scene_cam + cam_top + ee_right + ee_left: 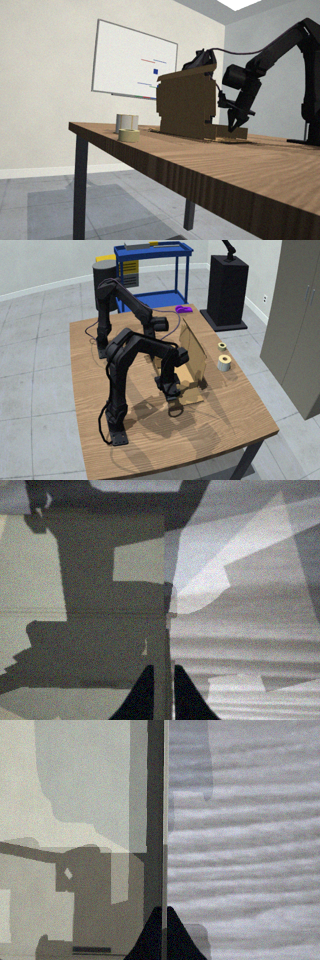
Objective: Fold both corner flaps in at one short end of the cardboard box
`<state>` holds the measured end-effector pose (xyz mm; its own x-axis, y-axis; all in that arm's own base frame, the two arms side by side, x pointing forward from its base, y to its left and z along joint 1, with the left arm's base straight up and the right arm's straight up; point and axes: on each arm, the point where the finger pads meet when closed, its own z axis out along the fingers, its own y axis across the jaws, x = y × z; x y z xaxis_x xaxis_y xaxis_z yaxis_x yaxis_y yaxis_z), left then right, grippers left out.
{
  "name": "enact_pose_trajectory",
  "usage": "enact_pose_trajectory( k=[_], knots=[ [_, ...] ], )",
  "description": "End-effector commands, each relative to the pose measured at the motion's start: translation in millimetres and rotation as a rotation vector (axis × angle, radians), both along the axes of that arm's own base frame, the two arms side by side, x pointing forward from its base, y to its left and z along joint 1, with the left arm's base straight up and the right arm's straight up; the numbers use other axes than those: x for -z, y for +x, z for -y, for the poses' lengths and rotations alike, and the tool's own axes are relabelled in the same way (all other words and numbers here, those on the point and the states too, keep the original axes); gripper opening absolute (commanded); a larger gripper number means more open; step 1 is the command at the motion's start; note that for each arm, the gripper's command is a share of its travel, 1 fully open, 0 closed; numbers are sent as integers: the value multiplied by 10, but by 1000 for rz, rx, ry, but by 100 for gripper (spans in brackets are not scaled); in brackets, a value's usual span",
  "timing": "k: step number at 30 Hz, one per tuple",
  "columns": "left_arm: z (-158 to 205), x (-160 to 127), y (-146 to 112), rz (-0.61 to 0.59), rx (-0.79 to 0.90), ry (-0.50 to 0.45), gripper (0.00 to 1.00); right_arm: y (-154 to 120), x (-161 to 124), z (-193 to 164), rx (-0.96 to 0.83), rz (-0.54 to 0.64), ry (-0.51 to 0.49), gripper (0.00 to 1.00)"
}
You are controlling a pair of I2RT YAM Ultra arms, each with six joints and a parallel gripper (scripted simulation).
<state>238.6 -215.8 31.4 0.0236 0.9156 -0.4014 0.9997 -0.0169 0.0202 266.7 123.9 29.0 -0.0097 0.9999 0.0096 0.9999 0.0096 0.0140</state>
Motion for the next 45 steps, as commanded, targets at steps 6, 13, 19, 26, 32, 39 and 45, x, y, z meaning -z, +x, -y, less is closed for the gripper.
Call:
enact_pose_trajectory(
  k=[6, 13, 19, 26, 32, 39, 45],
  knots=[
    [27, -53, 17, 14, 3, -17, 3, 4, -66, -1, 6, 22, 7, 9],
    [27, -53, 17, 14, 3, -17, 3, 11, -35, -7, 2, 13, 3, 7],
    [27, -53, 17, 14, 3, -17, 3, 6, -35, -6, 2, 13, 3, 5],
    [27, -53, 17, 14, 3, -17, 3, 4, -35, -6, 2, 13, 3, 3],
    [27, -53, 17, 14, 3, -17, 3, 4, -35, -6, 2, 13, 3, 3],
    [27, -53, 17, 14, 3, -17, 3, 56, -32, -2, -148, 4, -4, 3],
    [27, -54, 17, 14, 3, -17, 3, 79, -19, -6, -255, 0, -7, 3]
  ],
)
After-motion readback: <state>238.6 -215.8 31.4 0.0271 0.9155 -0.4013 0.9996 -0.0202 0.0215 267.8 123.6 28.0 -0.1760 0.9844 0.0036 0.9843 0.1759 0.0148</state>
